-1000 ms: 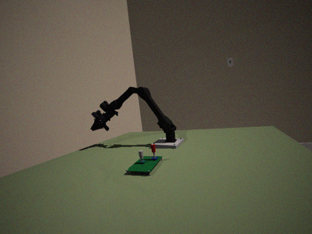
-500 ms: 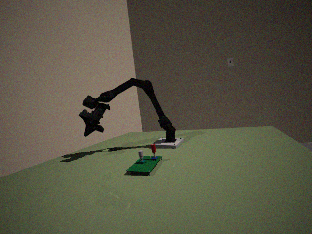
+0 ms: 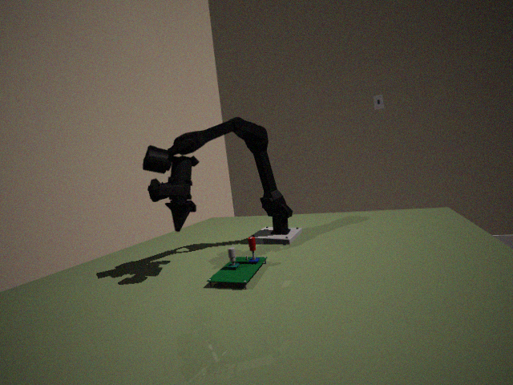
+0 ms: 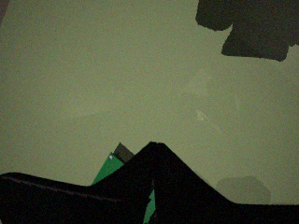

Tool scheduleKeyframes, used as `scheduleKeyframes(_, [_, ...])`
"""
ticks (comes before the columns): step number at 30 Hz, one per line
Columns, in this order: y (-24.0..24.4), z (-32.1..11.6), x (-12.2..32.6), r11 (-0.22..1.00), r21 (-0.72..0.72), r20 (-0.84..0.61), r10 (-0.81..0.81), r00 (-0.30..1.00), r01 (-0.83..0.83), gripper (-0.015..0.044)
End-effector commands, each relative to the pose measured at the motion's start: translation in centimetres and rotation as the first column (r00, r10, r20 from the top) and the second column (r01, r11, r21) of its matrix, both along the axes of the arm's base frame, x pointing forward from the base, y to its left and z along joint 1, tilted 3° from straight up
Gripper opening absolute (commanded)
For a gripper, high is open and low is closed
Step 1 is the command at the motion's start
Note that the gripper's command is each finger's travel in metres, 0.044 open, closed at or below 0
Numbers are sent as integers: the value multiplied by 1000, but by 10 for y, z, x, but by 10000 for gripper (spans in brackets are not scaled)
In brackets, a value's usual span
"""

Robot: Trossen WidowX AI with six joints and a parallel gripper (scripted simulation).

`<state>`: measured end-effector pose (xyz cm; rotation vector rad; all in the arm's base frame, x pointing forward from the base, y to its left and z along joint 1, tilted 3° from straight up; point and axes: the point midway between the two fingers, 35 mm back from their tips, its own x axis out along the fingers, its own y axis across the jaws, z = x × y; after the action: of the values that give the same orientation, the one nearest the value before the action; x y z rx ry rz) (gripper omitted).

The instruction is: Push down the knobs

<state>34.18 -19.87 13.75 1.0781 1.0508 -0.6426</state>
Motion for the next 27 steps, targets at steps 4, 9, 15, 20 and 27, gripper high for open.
scheduleKeyframes(4, [85, 3, -4, 990, 5, -153, 140, 978, -141, 0])
scheduleKeyframes(9, [143, 8, -20, 966, -7, -264, 248, 932, -259, 0])
scheduleKeyframes(15, [187, 13, -43, 930, -29, -359, 333, 872, -367, 0])
scheduleKeyframes(20, [188, 0, -43, 930, -29, -359, 333, 872, -367, 0])
scheduleKeyframes(27, [188, -8, -43, 930, -29, -359, 333, 872, -367, 0])
